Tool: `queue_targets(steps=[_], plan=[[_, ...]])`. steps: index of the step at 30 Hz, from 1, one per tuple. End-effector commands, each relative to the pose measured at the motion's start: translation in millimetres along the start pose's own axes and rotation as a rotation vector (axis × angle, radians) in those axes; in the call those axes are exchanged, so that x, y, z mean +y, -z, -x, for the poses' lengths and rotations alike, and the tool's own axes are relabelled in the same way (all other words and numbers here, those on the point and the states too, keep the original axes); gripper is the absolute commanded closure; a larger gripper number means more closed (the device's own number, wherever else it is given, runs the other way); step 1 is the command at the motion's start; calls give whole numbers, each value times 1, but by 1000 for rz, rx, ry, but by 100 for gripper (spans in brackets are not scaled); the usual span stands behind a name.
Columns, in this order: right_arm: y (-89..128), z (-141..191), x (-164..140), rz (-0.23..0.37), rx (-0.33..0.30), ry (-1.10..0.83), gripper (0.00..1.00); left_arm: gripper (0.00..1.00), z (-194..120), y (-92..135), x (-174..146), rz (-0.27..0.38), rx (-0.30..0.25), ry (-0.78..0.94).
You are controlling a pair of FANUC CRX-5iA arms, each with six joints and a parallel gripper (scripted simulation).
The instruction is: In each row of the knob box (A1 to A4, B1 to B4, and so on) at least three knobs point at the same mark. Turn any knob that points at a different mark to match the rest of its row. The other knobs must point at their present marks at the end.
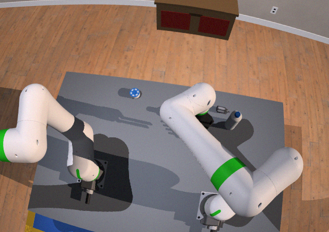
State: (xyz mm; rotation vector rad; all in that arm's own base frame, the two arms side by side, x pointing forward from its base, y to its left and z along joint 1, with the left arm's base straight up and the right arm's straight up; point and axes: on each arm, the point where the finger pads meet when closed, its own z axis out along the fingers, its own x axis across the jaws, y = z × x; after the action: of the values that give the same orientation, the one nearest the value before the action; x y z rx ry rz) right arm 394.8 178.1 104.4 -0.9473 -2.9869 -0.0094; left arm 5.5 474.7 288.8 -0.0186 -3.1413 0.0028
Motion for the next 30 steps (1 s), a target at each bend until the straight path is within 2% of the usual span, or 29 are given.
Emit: queue_targets(steps=[1, 30], plan=[[1, -2, 2, -2, -10, -97, 54, 0, 0, 1, 0, 2, 0, 0], [1, -3, 3, -2, -10, -144, 54, 0, 0, 1, 0, 2, 0, 0]])
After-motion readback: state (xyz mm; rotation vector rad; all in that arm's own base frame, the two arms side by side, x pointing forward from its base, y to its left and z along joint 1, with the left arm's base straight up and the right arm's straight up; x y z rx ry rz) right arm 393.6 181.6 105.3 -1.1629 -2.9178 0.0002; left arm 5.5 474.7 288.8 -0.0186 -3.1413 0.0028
